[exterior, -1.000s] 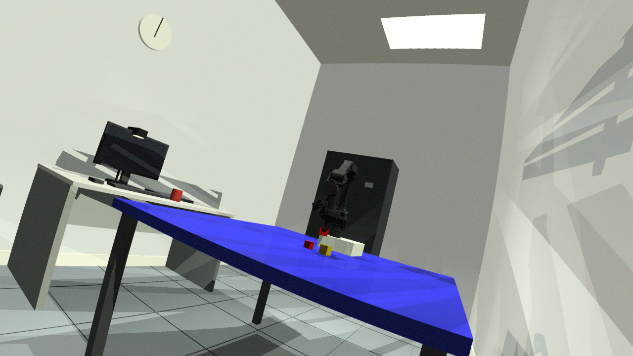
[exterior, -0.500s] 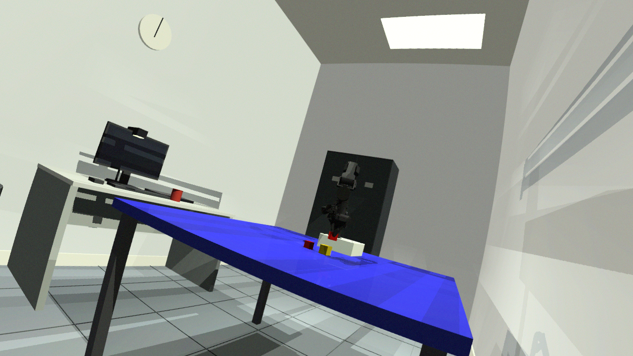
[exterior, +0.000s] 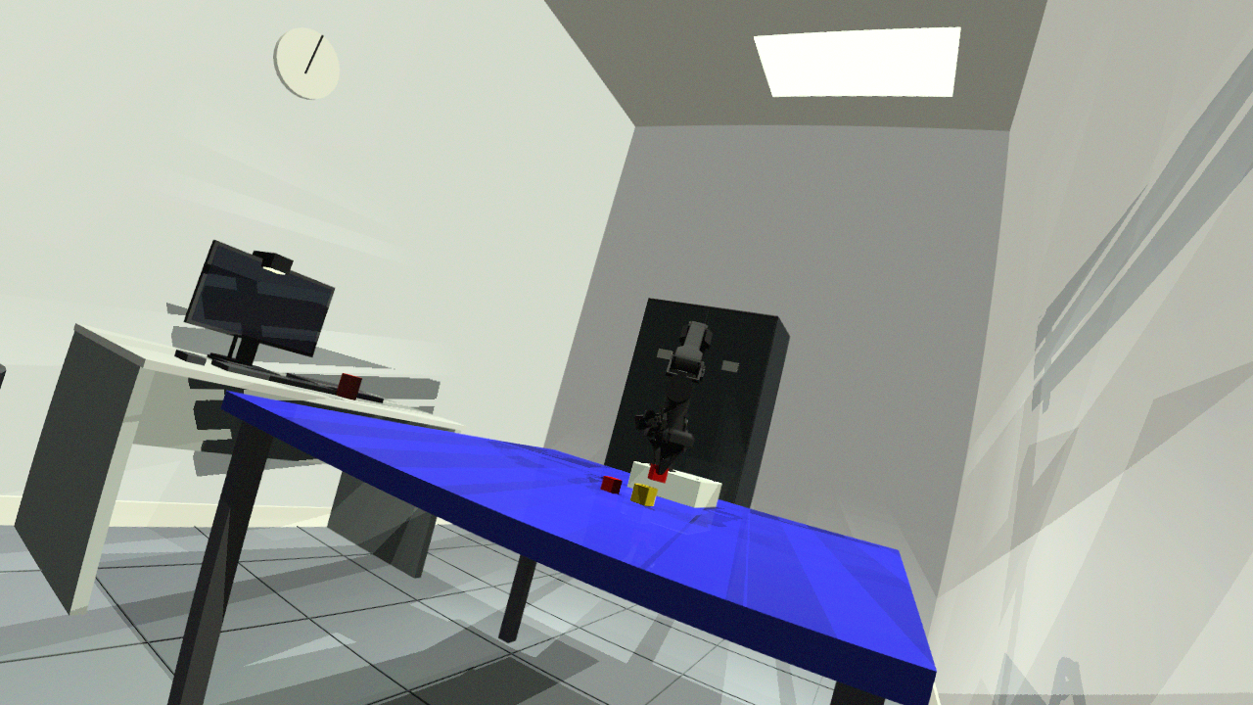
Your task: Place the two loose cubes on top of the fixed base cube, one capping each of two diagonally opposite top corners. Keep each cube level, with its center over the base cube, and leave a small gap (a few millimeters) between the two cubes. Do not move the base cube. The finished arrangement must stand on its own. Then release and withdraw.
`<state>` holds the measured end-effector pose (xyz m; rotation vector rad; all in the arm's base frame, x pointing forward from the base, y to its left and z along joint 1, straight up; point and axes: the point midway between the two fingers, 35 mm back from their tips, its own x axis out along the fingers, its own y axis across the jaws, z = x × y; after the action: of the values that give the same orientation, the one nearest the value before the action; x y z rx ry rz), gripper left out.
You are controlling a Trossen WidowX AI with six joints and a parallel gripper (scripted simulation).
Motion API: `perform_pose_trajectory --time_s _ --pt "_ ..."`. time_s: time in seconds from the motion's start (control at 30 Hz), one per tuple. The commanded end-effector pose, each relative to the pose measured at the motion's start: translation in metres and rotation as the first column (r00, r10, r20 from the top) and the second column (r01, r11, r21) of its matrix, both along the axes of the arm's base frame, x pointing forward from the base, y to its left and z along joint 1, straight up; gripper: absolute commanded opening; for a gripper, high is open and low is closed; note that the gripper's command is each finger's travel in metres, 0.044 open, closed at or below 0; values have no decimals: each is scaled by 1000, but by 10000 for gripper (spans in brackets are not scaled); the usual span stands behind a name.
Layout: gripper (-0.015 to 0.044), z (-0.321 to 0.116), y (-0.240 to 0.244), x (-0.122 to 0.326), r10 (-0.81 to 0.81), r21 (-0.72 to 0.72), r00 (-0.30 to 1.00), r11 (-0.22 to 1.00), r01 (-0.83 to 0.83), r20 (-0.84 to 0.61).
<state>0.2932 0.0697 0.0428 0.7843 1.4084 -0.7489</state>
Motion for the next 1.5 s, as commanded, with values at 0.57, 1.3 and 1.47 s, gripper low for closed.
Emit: perform_pose_trajectory --time_s 0.57,1.3,1.47 --pt "105 -15 0 -2 -9 -4 1000 1000 9 -11" --pt "205 -5 1 -2 -5 -2 1000 1000 5 -11" --pt "205 2 1 -2 -5 -2 1000 1000 5 -11"
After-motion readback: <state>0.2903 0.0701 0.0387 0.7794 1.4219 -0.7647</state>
